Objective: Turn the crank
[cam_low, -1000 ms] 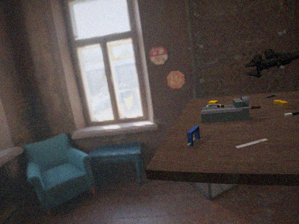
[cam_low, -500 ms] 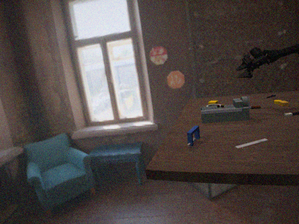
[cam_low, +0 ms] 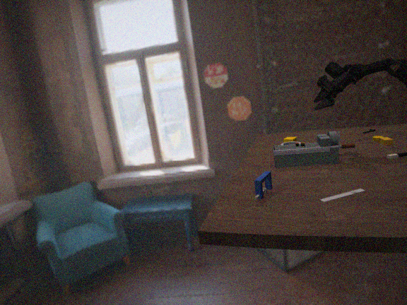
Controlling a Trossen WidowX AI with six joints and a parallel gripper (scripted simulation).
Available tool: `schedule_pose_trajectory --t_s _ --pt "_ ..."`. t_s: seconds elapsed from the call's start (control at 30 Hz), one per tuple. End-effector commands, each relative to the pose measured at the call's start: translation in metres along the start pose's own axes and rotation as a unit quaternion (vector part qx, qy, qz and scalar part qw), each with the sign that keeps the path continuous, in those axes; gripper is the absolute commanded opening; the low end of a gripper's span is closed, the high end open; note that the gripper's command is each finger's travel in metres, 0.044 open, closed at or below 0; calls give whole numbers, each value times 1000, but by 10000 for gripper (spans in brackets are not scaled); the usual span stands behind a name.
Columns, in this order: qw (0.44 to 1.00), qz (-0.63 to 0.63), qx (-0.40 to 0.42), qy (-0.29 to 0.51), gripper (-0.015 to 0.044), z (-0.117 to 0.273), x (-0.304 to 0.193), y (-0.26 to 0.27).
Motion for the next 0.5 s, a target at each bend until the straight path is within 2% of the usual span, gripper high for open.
schedule_pose_trajectory --t_s 0.0,0.47 --pt "1000 20 -6 20 440 -12 -1 22" --pt "987 129 -34 90 440 -53 -31 109"
Point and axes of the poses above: the point midway between the two fingers, 35 mm back from their tips, its own z axis back along the fingers, its own y axis across the jaws, x = y × z, the point moved 9 cm from there along z, back along the fingers, and after that the axes turned 4 degrees about -z, right-handed, at the moved point
